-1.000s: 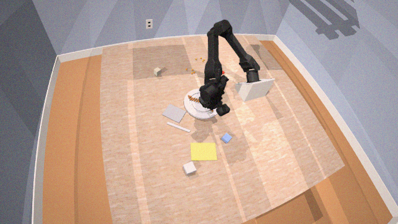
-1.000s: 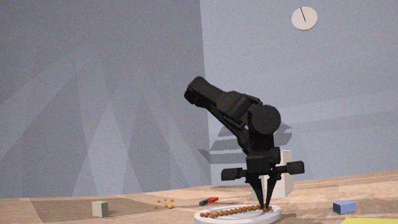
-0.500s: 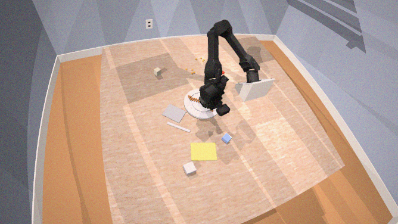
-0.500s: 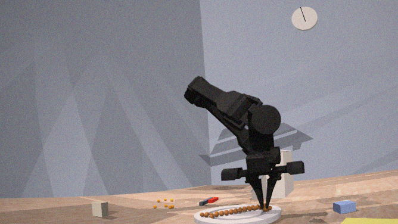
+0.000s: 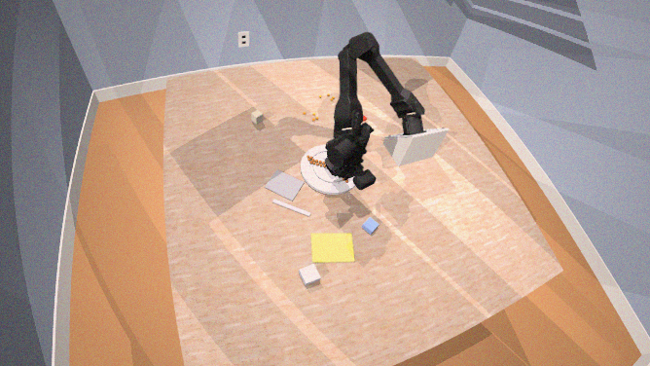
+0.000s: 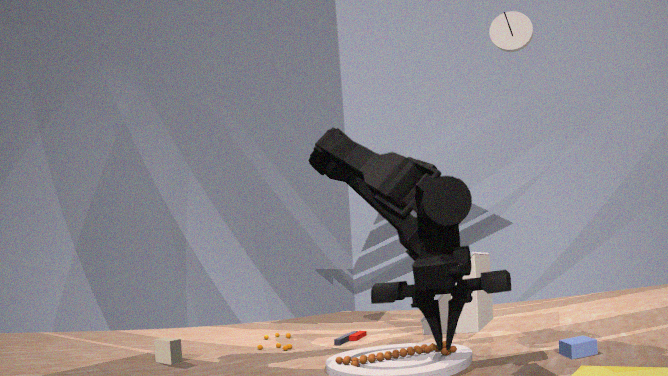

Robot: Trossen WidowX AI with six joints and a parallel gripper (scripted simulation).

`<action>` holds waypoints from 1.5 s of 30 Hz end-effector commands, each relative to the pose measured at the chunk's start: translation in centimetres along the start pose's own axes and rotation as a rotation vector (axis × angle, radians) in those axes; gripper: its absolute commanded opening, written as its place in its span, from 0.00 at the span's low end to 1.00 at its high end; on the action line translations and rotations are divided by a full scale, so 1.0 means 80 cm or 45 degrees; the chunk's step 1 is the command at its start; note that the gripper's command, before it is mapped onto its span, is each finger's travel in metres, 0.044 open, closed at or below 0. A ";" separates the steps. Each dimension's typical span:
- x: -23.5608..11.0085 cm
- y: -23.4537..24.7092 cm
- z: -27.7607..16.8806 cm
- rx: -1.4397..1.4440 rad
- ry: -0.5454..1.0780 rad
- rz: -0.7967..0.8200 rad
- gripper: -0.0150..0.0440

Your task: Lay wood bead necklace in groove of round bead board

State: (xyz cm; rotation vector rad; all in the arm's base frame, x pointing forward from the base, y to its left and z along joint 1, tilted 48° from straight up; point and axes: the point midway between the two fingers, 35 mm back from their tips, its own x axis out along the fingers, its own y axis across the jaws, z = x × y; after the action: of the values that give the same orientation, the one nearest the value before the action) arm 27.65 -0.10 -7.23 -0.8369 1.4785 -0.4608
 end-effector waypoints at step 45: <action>0.000 0.000 0.000 0.000 0.000 0.000 0.39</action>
State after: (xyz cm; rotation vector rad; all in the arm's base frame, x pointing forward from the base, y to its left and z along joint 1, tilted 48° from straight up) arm 27.64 -0.10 -7.23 -0.8376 1.4783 -0.4610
